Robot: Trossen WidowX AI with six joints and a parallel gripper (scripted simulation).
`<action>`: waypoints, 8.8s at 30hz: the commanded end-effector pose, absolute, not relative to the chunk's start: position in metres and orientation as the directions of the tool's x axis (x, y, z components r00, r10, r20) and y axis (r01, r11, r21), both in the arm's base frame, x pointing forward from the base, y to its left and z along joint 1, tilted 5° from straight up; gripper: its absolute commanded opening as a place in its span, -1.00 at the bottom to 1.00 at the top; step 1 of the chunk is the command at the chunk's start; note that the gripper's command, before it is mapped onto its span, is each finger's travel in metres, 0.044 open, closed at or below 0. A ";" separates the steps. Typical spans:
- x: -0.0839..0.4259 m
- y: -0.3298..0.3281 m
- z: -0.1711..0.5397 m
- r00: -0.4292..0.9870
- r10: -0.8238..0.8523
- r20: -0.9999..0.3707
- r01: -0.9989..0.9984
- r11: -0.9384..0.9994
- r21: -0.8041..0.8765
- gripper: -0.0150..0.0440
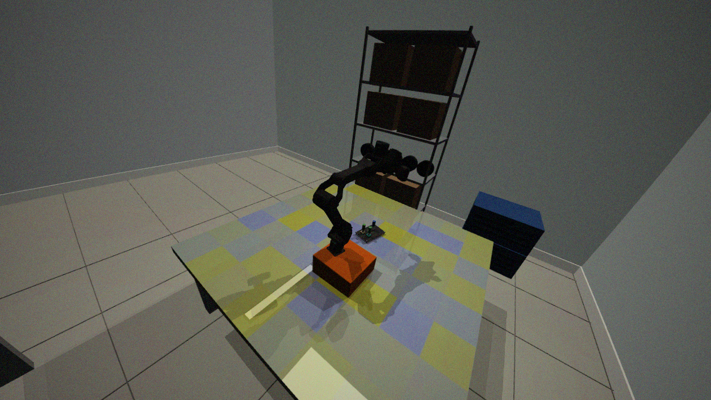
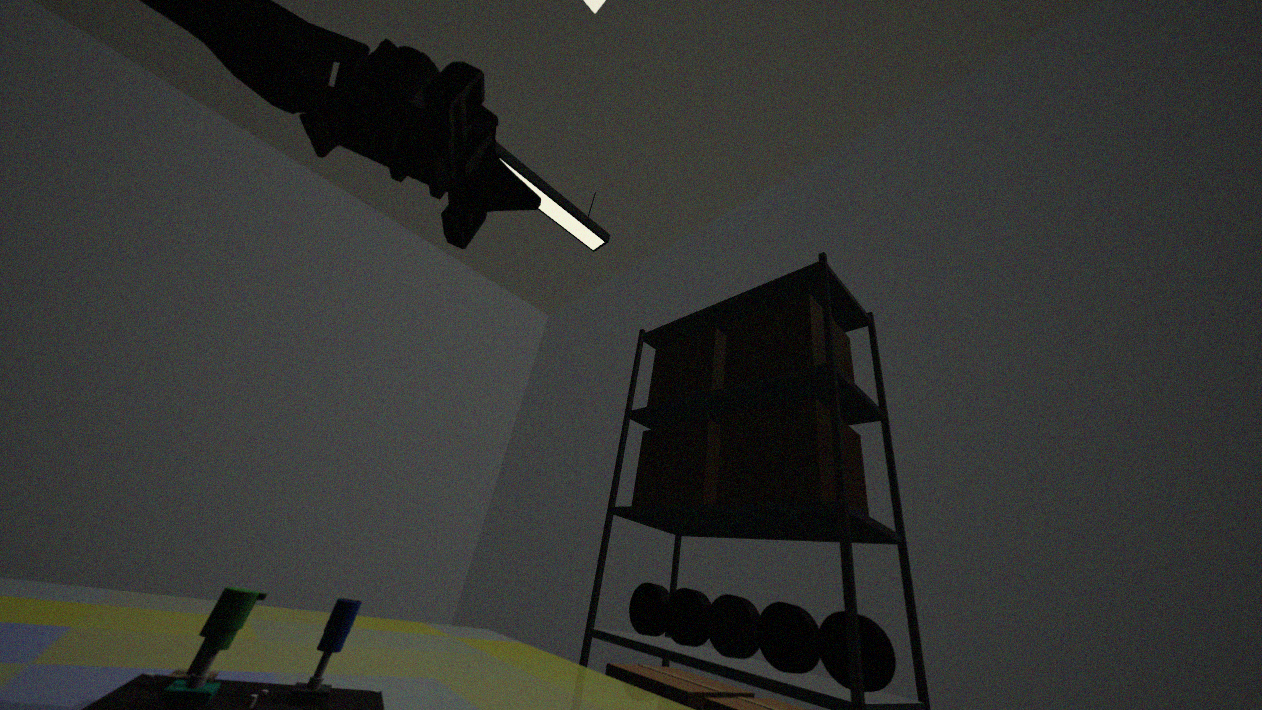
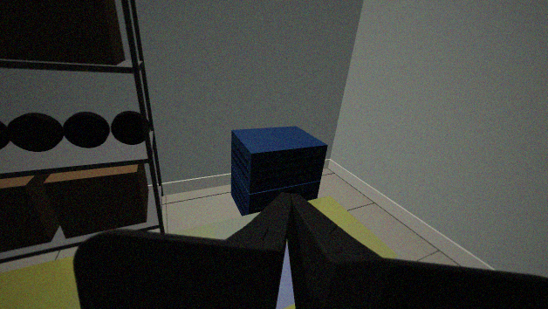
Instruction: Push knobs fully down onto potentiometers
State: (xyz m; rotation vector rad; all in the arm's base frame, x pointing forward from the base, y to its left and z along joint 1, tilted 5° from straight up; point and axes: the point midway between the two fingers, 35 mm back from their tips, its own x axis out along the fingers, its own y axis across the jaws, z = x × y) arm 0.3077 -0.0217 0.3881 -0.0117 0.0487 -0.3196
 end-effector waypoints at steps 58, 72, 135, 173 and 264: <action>0.311 0.033 0.114 0.296 -0.085 -0.951 -0.948 0.097 -0.303 -0.49; 0.286 0.038 0.083 0.079 -0.064 -0.995 -0.987 -0.146 -0.069 -0.49; 0.289 0.035 0.036 0.079 -0.065 -0.995 -0.987 -0.146 -0.069 -0.49; 0.290 0.035 0.029 0.079 -0.065 -0.995 -0.987 -0.146 -0.069 -0.49; 0.290 0.034 0.022 0.079 -0.065 -0.995 -0.987 -0.146 -0.069 -0.49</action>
